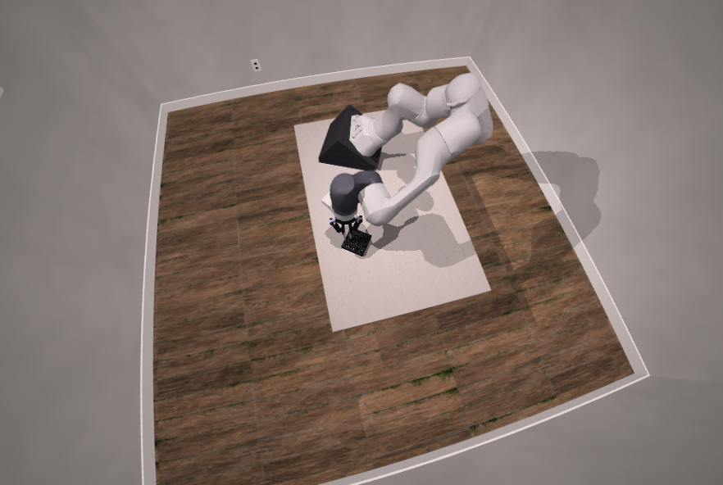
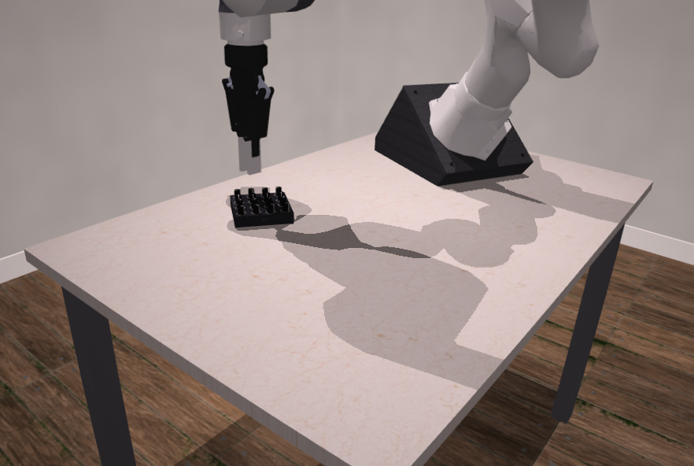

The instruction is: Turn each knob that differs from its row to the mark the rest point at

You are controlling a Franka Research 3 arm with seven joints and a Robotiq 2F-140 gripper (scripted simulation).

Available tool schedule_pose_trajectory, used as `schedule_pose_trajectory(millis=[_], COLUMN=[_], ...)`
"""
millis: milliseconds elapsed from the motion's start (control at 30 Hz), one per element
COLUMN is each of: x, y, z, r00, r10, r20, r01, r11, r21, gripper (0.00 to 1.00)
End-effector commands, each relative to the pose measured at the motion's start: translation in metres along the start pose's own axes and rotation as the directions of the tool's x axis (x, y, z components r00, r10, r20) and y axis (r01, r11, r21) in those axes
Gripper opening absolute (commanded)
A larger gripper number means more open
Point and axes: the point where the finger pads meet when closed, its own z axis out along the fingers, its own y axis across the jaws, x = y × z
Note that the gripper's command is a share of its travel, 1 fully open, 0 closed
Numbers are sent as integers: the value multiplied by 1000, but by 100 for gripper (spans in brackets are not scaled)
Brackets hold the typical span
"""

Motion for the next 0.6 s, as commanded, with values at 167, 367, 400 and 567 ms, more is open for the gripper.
schedule_pose_trajectory(millis=[167, 367, 400, 567], x=[1, 1, 1, 1], y=[-1, -1, -1, -1], z=[-2, -3, -3, -4], r00=[974, 951, 946, 920], r10=[-228, -309, -323, -393], r20=[6, 5, 5, 5], r01=[228, 309, 323, 393], r11=[974, 951, 946, 920], r21=[3, 4, 4, 4], gripper=[12, 12, 12, 12])
